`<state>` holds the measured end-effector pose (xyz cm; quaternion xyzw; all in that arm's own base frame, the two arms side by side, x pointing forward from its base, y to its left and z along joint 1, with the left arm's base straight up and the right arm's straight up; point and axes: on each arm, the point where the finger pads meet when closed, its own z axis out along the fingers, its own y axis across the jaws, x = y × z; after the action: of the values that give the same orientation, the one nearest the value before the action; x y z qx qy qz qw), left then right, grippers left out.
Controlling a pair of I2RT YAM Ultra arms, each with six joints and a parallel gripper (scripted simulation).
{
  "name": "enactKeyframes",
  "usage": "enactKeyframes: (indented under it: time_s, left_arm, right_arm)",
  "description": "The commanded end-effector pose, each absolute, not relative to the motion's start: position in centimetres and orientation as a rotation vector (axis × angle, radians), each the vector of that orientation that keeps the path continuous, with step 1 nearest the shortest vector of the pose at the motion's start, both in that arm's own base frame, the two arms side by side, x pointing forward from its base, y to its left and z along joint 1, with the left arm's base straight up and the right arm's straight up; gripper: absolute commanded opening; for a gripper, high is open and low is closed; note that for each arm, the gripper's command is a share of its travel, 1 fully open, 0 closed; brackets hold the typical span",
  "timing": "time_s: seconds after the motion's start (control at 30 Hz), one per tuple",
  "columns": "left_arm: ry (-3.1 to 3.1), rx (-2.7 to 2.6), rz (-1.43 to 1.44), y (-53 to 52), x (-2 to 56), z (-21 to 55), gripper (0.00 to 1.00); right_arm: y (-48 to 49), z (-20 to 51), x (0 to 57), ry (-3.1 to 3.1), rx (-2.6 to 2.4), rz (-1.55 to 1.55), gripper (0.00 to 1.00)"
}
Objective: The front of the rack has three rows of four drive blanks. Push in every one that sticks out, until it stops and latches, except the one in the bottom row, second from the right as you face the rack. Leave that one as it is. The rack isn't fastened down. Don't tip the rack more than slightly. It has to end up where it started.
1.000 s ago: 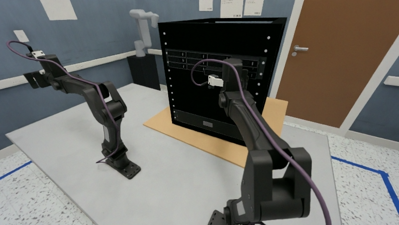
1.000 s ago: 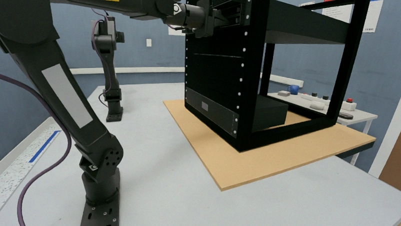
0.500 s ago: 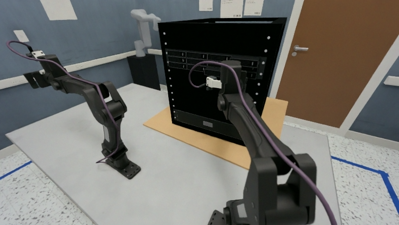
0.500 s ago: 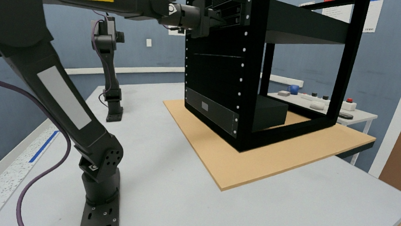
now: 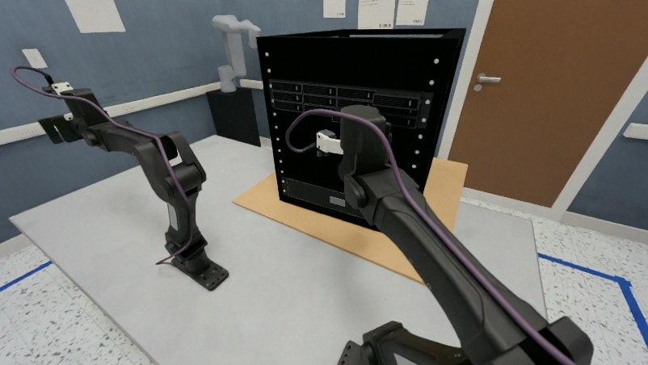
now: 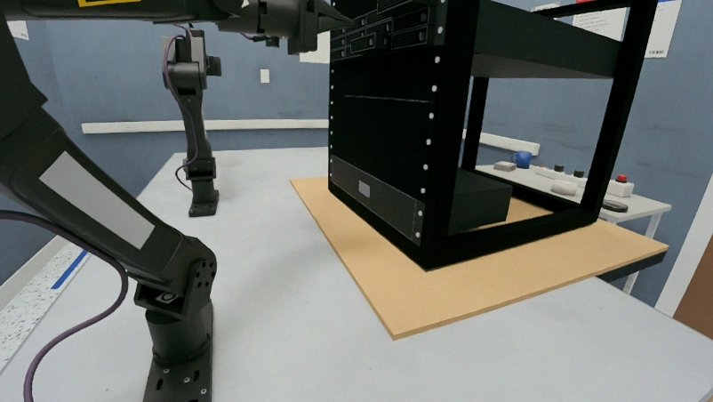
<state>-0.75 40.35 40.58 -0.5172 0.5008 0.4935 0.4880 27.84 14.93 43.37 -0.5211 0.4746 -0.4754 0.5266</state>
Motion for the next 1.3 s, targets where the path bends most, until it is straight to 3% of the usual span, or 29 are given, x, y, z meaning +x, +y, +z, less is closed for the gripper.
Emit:
enactKeyframes:
  time_s: [0.0,0.6,1.07,1.27]
  left_arm:
    - [1.199,-1.225,1.225,39.8,-1.0,41.6,1.0]
    - [1.199,-1.225,1.225,39.8,-1.0,41.6,1.0]
    - [1.199,-1.225,1.225,39.8,-1.0,41.6,1.0]
    - [1.199,-1.225,1.225,39.8,-1.0,41.6,1.0]
  right_arm:
    - [13.9,43.6,27.4,1.173,-1.226,-1.168,0.0]
    - [13.1,48.8,27.4,1.174,-1.217,-1.164,0.0]
    - [13.6,49.0,34.0,1.169,-1.201,-1.167,0.0]
    - [13.1,50.1,33.0,1.151,-1.172,-1.158,0.0]
